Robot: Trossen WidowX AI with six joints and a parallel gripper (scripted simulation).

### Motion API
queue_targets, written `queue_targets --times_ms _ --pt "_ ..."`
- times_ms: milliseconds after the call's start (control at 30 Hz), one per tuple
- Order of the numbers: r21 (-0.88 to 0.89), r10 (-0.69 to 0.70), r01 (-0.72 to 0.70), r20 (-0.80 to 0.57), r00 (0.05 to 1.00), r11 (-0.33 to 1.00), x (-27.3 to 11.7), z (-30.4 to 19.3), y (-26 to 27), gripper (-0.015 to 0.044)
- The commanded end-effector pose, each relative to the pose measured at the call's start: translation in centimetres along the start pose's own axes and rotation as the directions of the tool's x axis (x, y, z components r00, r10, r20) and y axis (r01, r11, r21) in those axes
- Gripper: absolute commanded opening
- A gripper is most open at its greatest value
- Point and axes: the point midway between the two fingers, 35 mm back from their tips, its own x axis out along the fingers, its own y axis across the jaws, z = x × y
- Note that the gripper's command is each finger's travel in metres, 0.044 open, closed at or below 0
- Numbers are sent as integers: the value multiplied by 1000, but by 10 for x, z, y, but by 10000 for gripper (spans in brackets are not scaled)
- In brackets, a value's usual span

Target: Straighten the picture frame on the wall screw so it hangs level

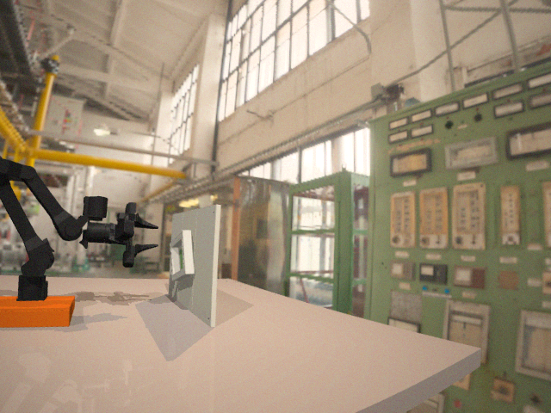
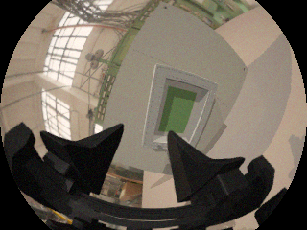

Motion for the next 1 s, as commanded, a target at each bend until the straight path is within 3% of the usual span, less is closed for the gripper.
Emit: queue_targets --times_ms 0,967 --pt "2 1 -1 -2 1000 1000 18 0 -4 260" --pt "2 3 -3 -1 1000 1000 47 0 -6 260"
